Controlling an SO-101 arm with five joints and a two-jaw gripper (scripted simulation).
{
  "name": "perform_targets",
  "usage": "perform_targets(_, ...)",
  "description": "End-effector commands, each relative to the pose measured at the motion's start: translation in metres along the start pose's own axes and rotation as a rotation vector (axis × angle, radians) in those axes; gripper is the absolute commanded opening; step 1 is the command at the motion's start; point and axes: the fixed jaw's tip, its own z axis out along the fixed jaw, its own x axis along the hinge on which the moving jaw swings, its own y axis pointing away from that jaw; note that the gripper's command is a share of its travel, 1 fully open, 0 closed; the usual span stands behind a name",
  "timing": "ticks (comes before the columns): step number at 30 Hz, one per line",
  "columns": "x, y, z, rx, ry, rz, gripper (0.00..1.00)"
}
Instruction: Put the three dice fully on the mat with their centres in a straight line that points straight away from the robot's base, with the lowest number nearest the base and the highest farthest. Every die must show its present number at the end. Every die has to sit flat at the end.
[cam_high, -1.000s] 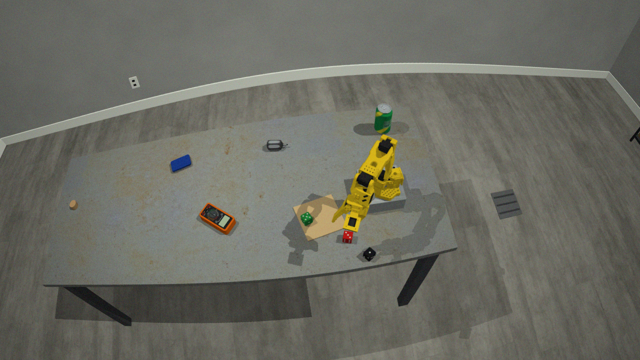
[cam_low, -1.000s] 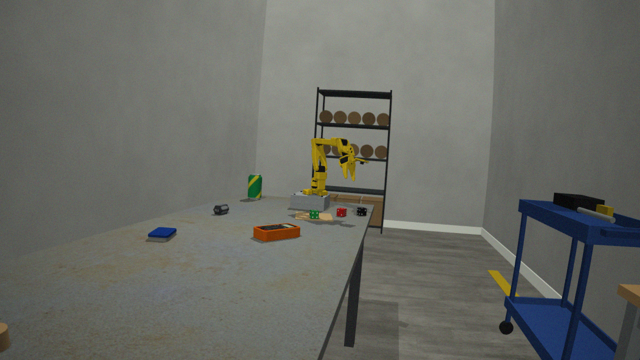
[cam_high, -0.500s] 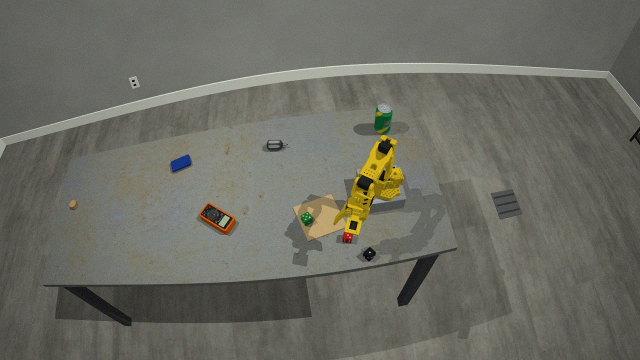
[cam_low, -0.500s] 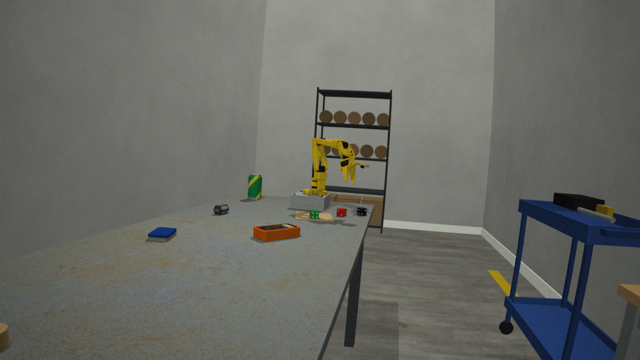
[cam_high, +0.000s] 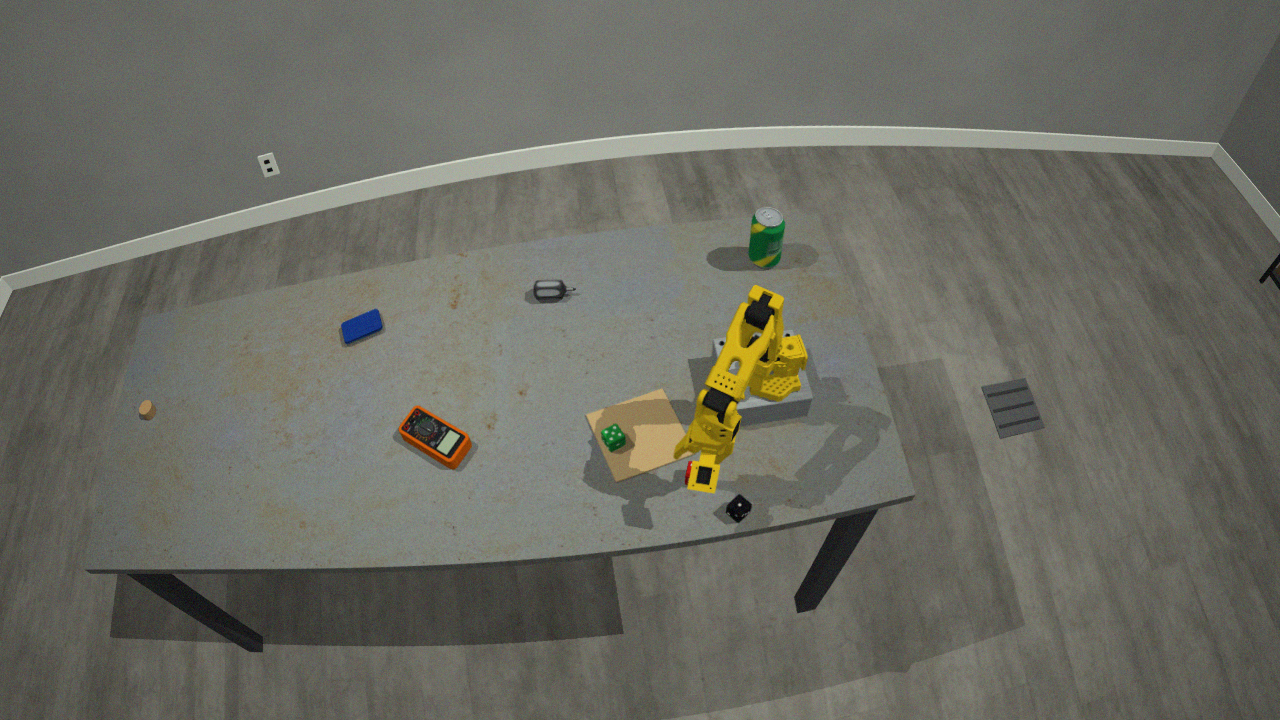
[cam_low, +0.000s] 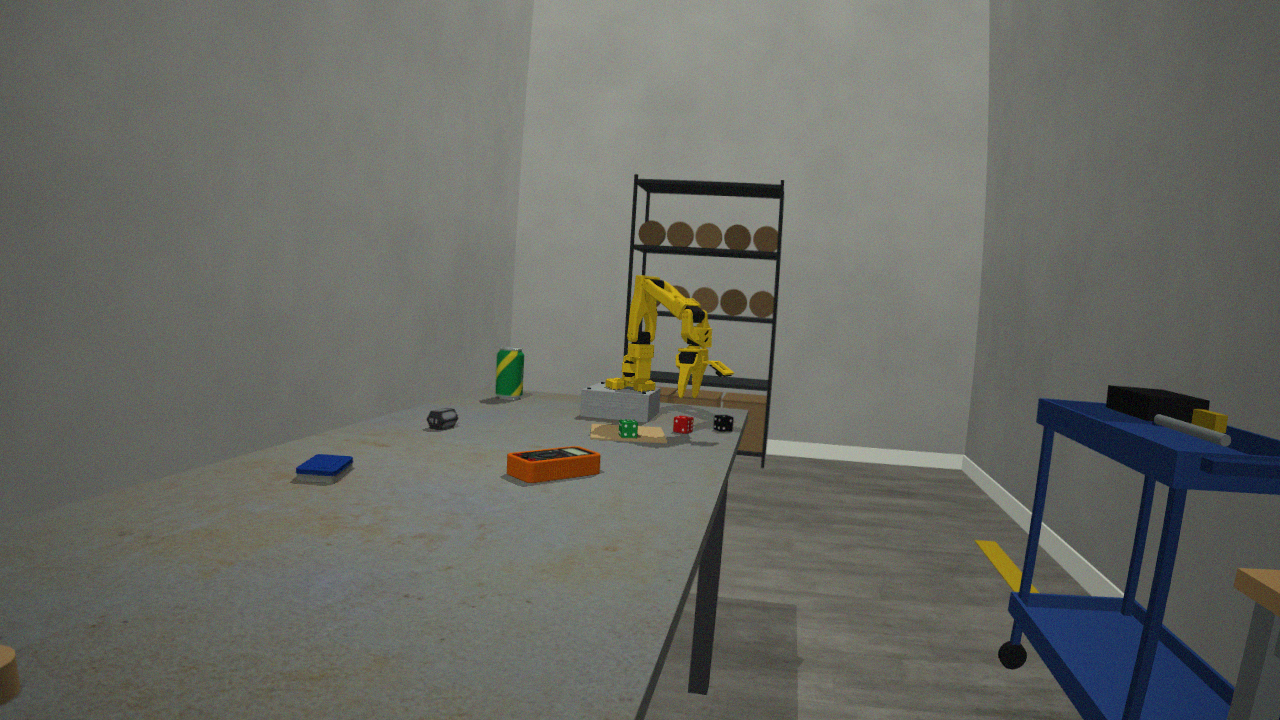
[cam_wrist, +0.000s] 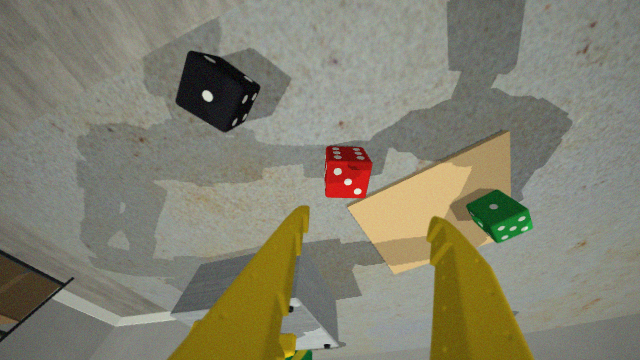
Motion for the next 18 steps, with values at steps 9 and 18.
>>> perform_targets(9, 0.0107, 0.0052, 0.0157, -0.025, 0.076, -0.022, 0.35)
perform_targets(18, 0.0107, 0.0052, 0.0157, -0.025, 0.076, -0.022, 0.35)
